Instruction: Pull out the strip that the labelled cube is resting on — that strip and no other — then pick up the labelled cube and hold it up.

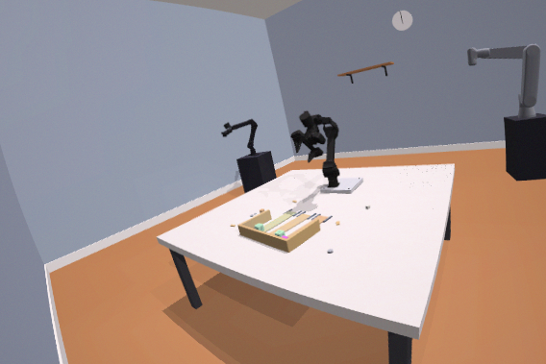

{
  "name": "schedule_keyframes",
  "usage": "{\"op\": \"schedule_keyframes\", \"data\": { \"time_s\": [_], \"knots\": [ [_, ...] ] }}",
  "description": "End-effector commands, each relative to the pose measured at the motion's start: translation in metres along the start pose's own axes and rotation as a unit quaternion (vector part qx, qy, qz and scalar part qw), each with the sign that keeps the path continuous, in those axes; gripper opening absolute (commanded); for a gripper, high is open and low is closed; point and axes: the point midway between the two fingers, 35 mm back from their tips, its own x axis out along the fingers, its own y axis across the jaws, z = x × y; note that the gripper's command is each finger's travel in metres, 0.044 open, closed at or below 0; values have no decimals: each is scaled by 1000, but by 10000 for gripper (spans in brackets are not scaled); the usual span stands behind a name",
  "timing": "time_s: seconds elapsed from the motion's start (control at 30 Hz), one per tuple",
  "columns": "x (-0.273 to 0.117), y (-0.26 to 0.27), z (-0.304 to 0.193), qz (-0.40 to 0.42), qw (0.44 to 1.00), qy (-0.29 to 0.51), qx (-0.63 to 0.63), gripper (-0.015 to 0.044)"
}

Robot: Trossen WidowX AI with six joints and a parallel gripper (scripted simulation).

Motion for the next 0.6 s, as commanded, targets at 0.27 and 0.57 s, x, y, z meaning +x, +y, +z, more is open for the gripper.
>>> {"op": "schedule_keyframes", "data": {
  "time_s": [0.27,0.57],
  "knots": [
    [80,26,-21,-23,793,-21,608,400],
    [80,26,-21,-23,793,-21,608,400]
  ]
}}
